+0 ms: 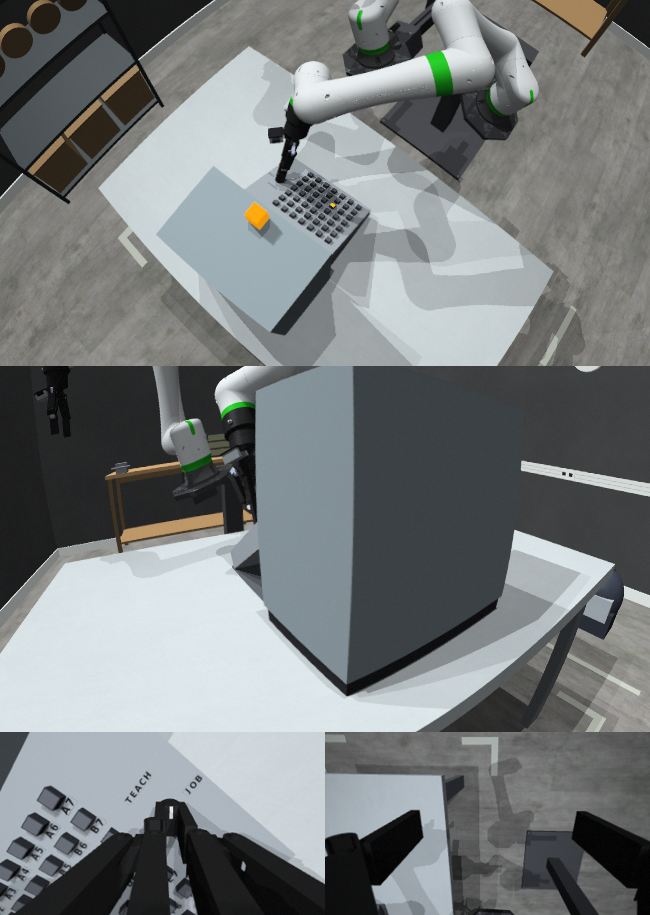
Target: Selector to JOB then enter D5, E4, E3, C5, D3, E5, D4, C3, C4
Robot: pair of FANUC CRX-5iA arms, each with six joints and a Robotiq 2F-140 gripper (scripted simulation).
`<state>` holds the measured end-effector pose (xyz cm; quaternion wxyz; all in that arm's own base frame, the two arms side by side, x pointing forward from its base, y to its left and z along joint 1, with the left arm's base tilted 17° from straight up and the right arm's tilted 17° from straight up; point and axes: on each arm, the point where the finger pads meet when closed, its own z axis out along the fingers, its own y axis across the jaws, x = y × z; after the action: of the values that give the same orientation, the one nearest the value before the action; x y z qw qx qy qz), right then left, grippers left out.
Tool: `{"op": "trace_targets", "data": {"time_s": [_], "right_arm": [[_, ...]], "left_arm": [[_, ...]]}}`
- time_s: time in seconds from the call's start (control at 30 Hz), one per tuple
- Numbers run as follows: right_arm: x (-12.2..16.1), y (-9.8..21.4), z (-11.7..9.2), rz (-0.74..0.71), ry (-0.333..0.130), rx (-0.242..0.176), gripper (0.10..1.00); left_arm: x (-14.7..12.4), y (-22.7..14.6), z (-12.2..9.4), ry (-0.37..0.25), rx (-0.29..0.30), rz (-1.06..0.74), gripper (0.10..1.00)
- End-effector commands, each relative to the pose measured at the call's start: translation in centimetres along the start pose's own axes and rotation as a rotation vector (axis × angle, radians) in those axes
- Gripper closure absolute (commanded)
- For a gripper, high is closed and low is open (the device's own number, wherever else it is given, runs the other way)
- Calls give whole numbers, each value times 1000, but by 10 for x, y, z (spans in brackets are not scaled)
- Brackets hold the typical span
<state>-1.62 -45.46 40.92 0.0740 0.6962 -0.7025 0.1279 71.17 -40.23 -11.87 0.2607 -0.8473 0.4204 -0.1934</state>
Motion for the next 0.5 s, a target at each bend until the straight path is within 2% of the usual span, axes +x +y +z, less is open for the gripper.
{"op": "trace_targets", "data": {"time_s": [0.0, 0.23, 0.3, 0.47], "right_arm": [[0, 0, -1, 0, 2, 0, 98], [0, 0, -1, 0, 2, 0, 98], [0, 0, -1, 0, 2, 0, 98], [0, 0, -1, 0, 2, 0, 98]], "left_arm": [[1, -1, -1, -1, -5, 142, 999], [1, -1, -1, 0, -5, 354, 999], [1, -1, -1, 0, -5, 354, 999], [1, -1, -1, 0, -5, 481, 999]]}}
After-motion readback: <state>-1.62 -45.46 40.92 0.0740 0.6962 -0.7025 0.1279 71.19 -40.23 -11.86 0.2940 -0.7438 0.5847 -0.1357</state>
